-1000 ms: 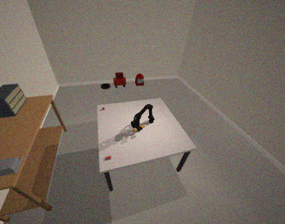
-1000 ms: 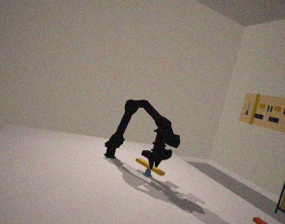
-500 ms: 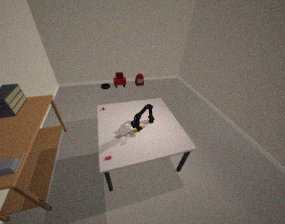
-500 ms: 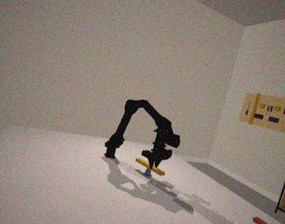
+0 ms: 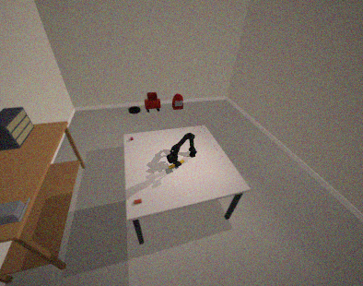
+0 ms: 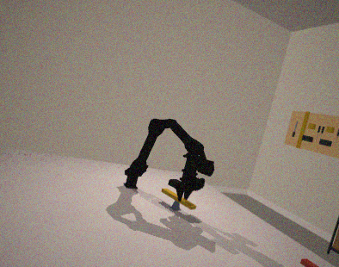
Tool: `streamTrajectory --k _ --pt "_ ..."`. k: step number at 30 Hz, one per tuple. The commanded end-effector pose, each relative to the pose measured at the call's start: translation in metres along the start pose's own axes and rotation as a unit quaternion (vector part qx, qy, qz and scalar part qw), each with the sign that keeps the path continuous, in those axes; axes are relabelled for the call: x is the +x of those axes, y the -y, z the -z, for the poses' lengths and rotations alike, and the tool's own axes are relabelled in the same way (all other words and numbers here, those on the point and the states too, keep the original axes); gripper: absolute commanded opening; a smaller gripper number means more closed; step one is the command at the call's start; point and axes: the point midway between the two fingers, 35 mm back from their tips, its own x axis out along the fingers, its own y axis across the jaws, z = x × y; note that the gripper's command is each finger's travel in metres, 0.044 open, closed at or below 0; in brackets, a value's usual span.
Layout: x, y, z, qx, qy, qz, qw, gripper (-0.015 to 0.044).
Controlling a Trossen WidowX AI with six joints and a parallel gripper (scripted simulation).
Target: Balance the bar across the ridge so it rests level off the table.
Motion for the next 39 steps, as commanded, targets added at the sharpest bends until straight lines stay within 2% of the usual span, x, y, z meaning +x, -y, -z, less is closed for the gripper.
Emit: streamTrajectory --k 1,39 --pt "0.0 0.0 0.0 0.0 0.0 0.0 1.0 0.0168" --pt "0.0 0.0 0.0 0.0 0.0 0.0 1.0 0.0185"
